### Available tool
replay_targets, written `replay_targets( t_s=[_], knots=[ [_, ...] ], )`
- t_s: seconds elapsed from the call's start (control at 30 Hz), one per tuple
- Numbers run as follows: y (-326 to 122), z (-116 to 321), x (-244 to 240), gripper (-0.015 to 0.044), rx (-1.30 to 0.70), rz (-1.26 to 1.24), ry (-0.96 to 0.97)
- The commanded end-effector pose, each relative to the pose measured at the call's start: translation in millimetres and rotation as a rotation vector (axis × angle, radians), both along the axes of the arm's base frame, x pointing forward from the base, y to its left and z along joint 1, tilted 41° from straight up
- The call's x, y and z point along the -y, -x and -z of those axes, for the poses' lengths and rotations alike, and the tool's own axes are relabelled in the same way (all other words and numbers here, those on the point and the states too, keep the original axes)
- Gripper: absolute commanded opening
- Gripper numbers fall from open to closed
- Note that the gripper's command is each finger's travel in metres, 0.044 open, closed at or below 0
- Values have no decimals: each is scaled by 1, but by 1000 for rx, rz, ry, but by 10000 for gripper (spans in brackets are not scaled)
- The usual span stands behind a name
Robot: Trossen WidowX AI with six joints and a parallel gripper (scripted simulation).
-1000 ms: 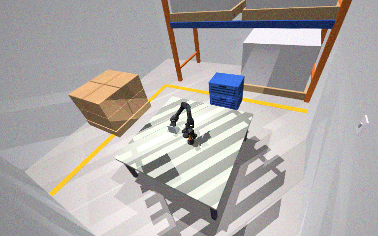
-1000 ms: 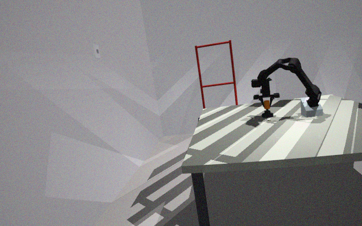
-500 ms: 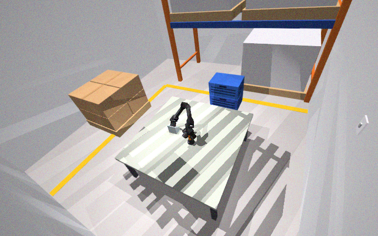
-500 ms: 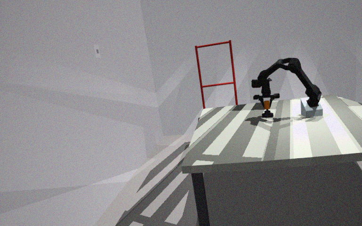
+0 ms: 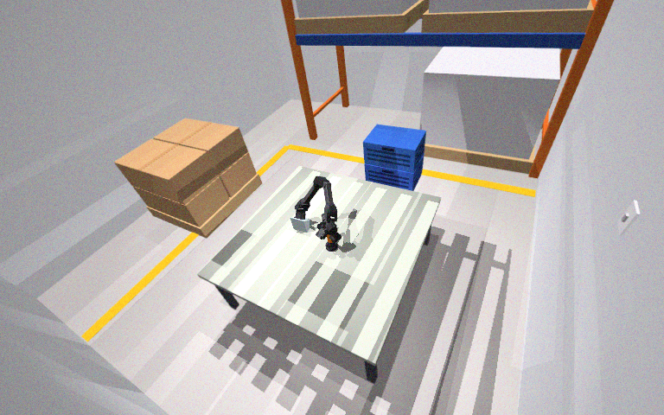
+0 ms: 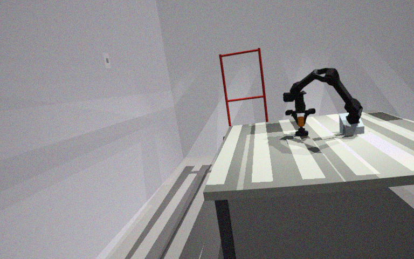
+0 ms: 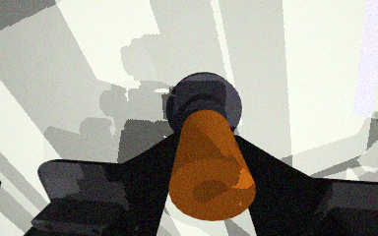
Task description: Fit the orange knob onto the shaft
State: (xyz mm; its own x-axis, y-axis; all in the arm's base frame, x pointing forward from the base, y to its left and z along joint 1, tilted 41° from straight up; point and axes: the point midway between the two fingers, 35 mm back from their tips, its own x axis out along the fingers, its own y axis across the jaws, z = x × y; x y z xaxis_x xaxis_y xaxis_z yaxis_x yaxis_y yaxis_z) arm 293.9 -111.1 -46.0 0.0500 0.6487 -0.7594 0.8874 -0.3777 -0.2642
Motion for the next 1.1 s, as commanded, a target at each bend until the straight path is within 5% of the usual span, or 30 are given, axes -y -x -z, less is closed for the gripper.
replay_targets(
  t_s=[0.0,1.07],
  knots=[
    [-2,0,3,0,-68,85,-3],
    [-1,3,-1,0,-94,117,-5]
  ],
)
